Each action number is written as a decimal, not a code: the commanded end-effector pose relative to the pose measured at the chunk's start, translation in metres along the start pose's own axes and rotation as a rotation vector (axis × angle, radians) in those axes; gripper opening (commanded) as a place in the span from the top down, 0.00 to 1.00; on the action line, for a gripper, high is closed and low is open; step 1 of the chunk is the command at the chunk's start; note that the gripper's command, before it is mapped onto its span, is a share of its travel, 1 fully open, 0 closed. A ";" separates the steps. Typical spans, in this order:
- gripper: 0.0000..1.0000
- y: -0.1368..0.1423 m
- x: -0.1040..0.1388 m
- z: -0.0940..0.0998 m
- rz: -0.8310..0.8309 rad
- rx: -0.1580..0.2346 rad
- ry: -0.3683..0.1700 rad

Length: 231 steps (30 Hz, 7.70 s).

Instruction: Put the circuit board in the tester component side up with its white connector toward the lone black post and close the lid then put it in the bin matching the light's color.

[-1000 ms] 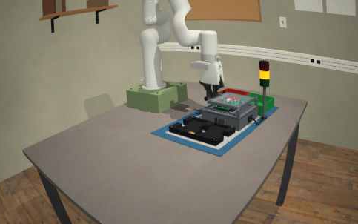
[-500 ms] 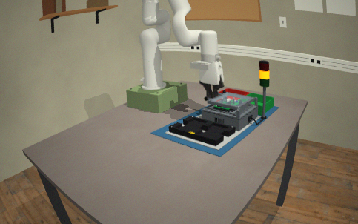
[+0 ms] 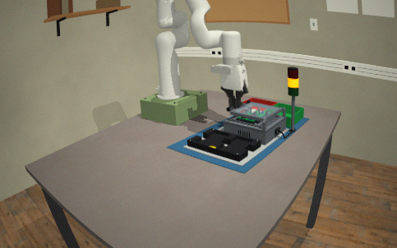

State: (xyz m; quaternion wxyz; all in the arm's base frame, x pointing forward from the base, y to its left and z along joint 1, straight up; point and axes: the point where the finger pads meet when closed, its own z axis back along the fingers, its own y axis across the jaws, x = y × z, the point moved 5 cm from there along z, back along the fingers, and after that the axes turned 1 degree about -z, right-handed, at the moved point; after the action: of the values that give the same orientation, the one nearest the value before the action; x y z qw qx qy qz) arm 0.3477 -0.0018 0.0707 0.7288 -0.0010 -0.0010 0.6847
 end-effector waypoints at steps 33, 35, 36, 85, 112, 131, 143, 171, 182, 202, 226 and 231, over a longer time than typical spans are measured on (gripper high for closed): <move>0.00 -0.001 0.000 0.089 0.000 -0.004 0.000; 0.00 -0.001 0.000 0.089 0.000 -0.004 0.000; 0.00 -0.001 0.000 0.089 0.000 -0.004 0.000; 1.00 -0.001 0.000 0.089 0.000 -0.004 0.000; 1.00 -0.001 0.000 0.089 0.000 -0.004 0.000; 1.00 -0.001 0.000 0.098 0.000 -0.004 0.000; 1.00 -0.001 0.000 0.101 0.000 -0.004 0.000; 1.00 -0.001 0.000 0.101 -0.427 -0.004 -0.001; 1.00 -0.001 0.000 0.101 -0.833 -0.004 -0.002; 1.00 -0.001 0.000 0.101 -1.402 -0.003 -0.003; 1.00 -0.001 0.000 0.101 -1.571 -0.003 -0.003; 1.00 -0.001 0.000 0.101 -1.571 -0.003 -0.003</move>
State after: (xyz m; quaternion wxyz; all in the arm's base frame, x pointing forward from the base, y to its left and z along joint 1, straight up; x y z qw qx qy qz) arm 0.3473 -0.0018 0.1706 0.9995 0.0000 -0.0017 -0.0311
